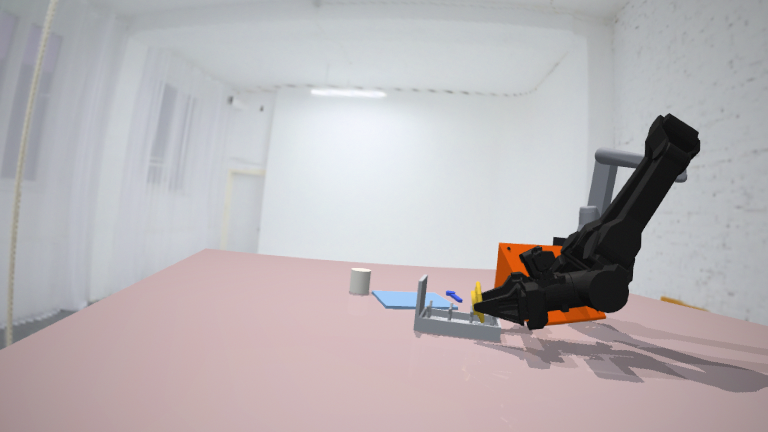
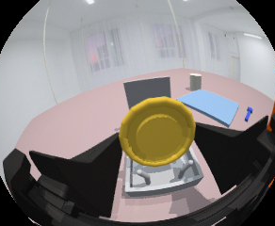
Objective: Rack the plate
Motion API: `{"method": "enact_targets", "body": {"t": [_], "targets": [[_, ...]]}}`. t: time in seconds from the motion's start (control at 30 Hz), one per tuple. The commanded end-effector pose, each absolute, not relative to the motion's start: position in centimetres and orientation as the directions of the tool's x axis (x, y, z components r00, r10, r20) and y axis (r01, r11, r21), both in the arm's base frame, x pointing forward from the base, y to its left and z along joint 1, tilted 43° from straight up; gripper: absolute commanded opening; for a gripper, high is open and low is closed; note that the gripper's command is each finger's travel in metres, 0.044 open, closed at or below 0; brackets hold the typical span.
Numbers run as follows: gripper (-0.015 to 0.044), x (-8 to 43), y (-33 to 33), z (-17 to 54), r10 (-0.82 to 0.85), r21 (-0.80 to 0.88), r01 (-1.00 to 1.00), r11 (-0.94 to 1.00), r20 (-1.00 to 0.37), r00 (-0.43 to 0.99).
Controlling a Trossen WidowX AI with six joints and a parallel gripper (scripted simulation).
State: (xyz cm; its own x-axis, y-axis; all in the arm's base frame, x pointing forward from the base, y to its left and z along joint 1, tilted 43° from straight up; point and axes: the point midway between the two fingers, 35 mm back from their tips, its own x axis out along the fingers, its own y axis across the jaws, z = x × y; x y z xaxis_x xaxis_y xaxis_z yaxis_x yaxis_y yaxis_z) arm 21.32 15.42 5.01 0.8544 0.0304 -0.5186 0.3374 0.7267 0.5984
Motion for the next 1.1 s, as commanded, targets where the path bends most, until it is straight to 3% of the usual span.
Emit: {"method": "enact_targets", "body": {"t": [0.0, 0.2, 0.7, 1.07], "targets": [[0.0000, 21.3, 15.4, 5.1, 0.032, 0.597, 0.336, 0.729, -0.519, 0.854], [0.0000, 21.3, 15.4, 5.1, 0.032, 0.597, 0.336, 0.729, -0.519, 0.854], [0.0394, 21.3, 15.4, 5.1, 0.032, 0.600, 0.337, 0.726, -0.519, 0.854], [0.0400, 22.8, 13.6, 7.6, 0.022, 0.590, 0.351, 0.727, -0.532, 0.847]]}}
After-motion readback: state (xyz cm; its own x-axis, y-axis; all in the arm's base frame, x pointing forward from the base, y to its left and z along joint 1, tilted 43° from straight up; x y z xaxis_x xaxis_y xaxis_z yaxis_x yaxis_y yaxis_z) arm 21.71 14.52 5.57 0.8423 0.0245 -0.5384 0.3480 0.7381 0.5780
